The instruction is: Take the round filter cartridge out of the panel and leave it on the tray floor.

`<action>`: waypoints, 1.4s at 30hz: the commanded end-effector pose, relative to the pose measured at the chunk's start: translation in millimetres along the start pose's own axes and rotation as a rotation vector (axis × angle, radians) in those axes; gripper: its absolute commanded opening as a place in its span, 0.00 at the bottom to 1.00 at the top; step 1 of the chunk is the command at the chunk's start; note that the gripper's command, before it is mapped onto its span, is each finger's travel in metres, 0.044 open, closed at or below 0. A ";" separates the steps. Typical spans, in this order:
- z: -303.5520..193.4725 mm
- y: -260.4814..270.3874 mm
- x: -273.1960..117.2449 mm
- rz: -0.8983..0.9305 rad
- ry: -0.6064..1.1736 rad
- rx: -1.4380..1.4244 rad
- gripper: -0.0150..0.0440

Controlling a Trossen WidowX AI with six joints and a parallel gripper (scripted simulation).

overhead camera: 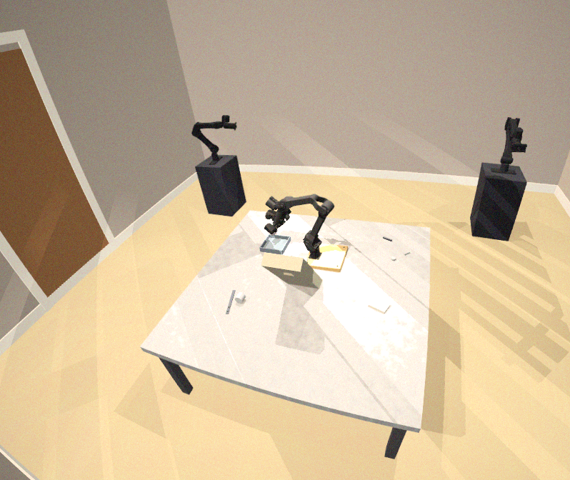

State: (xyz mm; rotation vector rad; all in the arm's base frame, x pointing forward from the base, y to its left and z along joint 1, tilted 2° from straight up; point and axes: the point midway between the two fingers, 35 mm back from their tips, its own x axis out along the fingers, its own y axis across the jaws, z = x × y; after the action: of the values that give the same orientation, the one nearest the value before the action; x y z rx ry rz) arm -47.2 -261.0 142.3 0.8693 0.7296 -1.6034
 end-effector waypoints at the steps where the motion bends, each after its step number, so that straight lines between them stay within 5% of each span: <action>1: -3.6 -1.4 10.5 0.001 -0.009 0.002 0.25; 19: -35.3 -1.3 62.2 0.001 -0.008 0.002 0.25; 36: -35.7 -1.8 59.4 -0.003 0.004 0.006 1.00; 42: -23.6 -1.8 43.0 -0.003 0.004 0.006 1.00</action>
State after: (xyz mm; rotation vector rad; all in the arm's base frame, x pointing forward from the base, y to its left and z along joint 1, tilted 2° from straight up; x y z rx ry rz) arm -49.7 -260.5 74.3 0.8880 0.7400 -1.6031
